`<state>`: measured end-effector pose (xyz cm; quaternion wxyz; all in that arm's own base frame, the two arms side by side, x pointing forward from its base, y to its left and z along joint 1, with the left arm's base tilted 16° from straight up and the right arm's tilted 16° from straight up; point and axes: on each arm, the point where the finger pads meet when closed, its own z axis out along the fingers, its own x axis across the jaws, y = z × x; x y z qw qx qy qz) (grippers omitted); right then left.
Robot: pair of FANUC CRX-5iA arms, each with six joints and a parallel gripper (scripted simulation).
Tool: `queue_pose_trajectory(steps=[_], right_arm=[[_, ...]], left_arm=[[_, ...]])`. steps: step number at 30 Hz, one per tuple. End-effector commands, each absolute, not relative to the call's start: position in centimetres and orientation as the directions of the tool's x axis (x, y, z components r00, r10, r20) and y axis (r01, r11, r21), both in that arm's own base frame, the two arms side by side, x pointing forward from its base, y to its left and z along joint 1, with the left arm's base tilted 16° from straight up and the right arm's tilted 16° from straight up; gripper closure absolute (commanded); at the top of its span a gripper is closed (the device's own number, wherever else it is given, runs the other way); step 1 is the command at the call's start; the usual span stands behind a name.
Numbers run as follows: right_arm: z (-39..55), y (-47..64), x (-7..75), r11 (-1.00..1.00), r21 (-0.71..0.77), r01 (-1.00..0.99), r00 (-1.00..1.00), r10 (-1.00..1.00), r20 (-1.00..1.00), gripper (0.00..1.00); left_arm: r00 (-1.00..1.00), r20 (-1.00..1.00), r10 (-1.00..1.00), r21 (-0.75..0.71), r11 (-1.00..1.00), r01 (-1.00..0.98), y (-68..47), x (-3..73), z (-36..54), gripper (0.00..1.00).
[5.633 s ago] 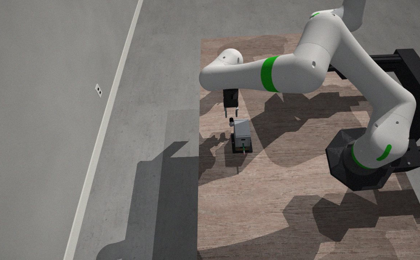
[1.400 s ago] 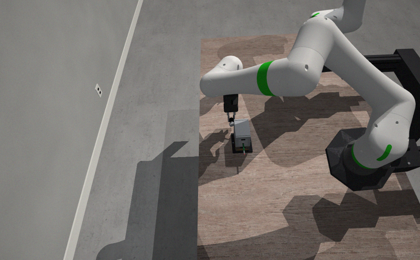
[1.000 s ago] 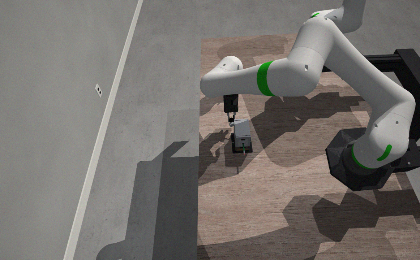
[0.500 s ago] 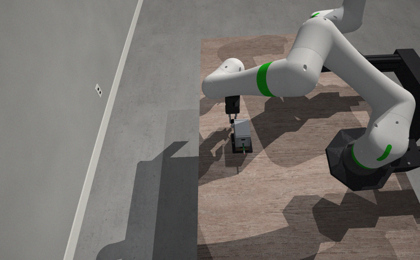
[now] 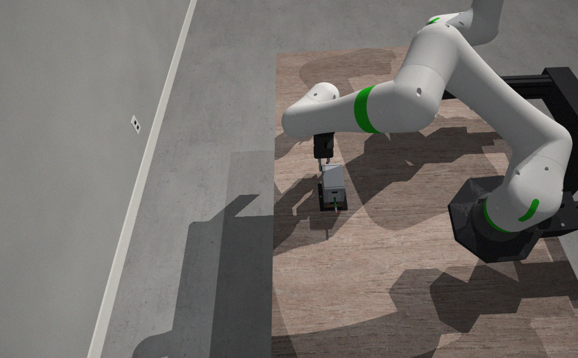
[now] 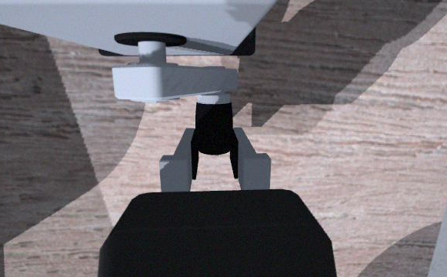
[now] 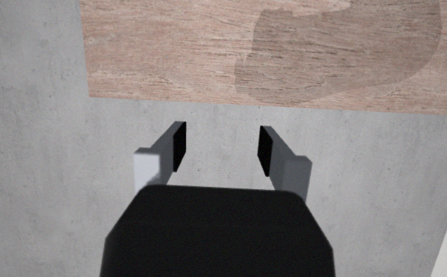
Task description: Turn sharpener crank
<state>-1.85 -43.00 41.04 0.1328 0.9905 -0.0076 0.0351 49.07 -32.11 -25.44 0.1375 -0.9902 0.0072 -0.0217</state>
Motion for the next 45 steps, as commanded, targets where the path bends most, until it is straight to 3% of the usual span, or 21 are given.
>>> queue_pose_trajectory(steps=[1,45], right_arm=[[41.2,-43.0,-1.9,-0.964,0.265,-0.025,0.997,-0.006,0.071,0.0],[41.2,-43.0,-1.9,-0.964,0.265,-0.025,0.997,-0.006,0.071,0.0]], left_arm=[[0.999,0.043,-0.02,-0.271,-0.963,-0.008,-32.2,48.8,-25.5,1.0],[0.999,0.043,-0.02,-0.271,-0.963,-0.008,-32.2,43.7,-25.1,1.0]])
